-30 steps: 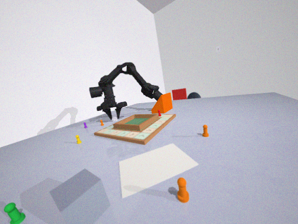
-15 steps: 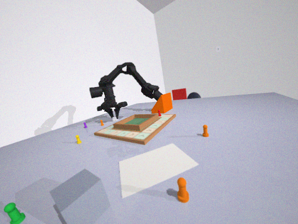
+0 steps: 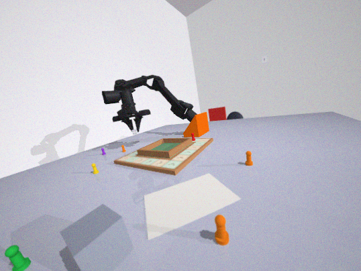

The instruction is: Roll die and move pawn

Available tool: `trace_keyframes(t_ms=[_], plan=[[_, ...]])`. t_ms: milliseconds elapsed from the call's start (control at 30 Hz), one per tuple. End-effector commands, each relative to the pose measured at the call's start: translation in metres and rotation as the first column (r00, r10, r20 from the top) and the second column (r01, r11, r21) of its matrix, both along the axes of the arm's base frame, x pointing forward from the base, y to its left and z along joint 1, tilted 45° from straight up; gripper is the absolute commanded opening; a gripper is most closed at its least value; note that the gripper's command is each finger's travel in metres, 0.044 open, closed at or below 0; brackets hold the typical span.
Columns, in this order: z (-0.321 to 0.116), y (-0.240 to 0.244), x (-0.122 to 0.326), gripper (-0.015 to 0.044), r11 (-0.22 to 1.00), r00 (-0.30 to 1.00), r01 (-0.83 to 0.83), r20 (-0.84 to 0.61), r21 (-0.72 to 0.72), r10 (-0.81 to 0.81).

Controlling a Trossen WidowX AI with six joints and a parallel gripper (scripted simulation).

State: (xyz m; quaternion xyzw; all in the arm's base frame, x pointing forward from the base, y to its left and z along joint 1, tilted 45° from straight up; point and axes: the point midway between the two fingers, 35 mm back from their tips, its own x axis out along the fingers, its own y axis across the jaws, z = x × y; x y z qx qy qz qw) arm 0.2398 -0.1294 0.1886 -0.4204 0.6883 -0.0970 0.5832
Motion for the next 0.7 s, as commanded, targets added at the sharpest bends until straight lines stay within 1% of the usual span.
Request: trace_keyframes(t_ms=[0, 167, 333, 500, 667], plan=[[0.018, 0.014, -0.001, 0.0000, 1.000, 1.000, 0.005, 0.007, -0.008, -0.005], [0.038, 0.030, -0.006, 0.0000, 1.000, 1.000, 0.003, 0.007, -0.016, -0.003], [0.040, 0.033, -0.006, 0.0000, 1.000, 1.000, -0.001, 0.003, -0.018, 0.001], [0.016, 0.051, 0.011, 0.0000, 0.994, 0.989, -0.111, -0.100, -0.005, 0.110], [-0.013, 0.072, 0.027, 0.0000, 0.973, 0.950, -0.231, -0.210, 0.019, 0.230]])
